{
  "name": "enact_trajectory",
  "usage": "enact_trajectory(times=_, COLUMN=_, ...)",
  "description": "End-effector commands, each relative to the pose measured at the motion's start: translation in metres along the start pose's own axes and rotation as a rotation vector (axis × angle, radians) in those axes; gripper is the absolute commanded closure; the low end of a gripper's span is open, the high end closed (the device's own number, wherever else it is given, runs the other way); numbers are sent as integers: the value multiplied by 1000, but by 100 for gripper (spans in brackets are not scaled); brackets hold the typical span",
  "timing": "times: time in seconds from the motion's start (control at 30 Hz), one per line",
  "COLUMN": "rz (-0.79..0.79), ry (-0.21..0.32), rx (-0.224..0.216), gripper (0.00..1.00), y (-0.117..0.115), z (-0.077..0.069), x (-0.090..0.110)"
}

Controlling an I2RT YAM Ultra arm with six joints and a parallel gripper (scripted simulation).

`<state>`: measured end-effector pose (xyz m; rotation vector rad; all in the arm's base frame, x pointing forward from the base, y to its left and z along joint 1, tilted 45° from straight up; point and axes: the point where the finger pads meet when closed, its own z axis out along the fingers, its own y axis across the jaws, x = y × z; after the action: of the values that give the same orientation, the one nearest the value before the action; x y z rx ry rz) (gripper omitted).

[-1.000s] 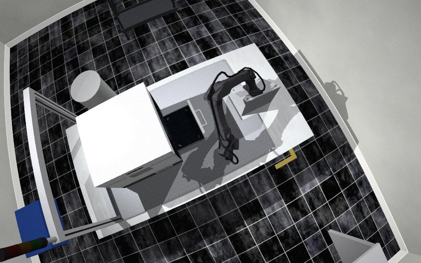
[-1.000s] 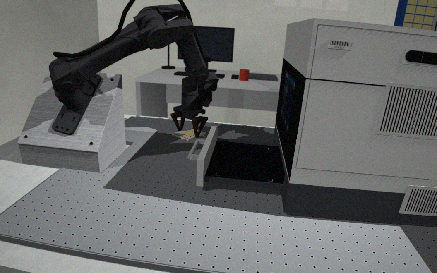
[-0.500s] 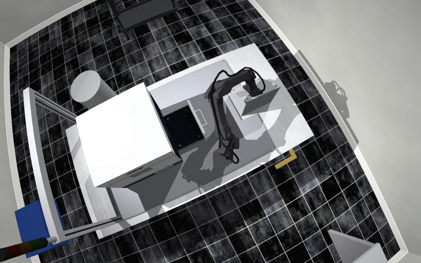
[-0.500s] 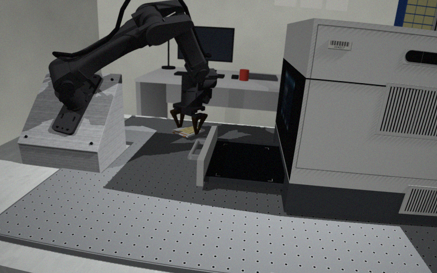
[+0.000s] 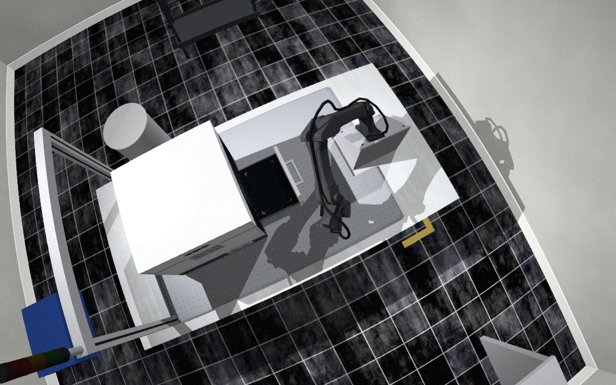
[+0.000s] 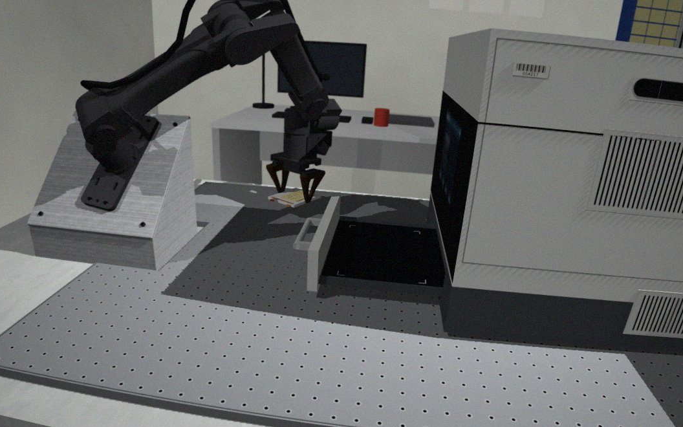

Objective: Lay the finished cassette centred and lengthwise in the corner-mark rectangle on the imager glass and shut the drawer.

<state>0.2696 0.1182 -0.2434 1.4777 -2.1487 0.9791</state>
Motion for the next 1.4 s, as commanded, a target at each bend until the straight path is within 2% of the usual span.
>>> enact_trajectory(times=0.0, rz=21, ry=-51, rx=16, gripper=100, y=-8, z=-27, x=-13)
enact_trajectory(times=1.37, rz=20, ry=-51, rx=13, gripper=100, y=-6, z=-77, x=-11)
